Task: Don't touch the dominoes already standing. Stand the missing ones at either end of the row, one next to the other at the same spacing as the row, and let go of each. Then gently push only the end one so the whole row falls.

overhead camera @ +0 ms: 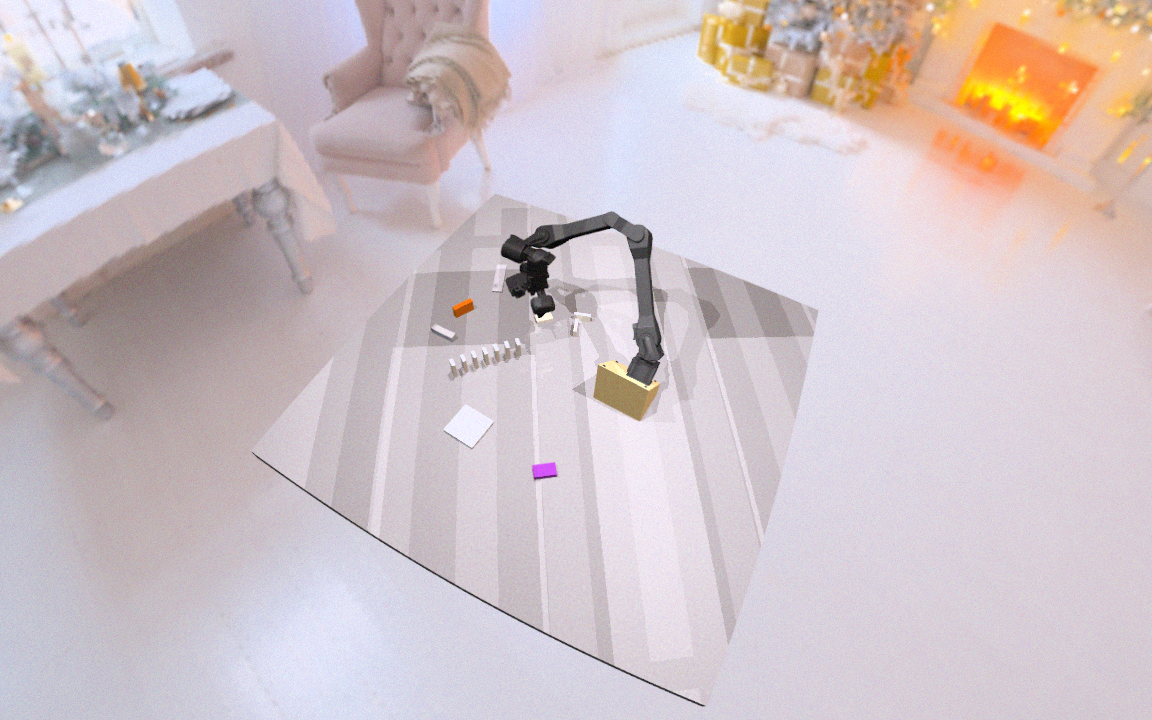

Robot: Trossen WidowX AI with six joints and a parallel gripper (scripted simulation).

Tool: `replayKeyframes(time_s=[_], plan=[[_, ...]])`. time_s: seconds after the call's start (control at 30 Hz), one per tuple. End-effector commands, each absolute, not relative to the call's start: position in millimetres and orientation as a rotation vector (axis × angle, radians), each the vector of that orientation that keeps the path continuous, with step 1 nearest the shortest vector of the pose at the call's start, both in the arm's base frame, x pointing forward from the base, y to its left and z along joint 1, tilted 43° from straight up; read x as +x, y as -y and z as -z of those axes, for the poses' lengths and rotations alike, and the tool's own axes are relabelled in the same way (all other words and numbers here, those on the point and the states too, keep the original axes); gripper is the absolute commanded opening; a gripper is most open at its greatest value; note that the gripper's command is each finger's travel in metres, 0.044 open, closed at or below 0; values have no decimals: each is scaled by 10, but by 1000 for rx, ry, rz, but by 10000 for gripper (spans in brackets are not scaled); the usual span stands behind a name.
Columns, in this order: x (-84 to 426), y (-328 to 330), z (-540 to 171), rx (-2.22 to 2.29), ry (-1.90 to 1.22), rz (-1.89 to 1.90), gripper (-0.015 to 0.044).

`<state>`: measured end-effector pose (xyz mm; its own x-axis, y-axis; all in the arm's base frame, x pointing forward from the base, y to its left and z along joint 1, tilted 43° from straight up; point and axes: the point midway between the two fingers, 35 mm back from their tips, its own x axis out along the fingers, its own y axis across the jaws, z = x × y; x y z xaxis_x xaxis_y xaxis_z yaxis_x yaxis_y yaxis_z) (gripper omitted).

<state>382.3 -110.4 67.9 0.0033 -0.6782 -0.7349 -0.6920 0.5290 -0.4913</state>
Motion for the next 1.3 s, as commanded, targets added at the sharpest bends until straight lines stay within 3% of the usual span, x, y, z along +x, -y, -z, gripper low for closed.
replayKeyframes(time_s=[0.0,0.73,1.13,1.27], plan=[[3734,1369,-371,-1163,-1730,-31,440],[3748,1495,-261,-1164,-1731,-30,440],[3748,1495,-261,-1164,-1731,-30,125],[3748,1495,-261,-1164,-1731,-30,107]])
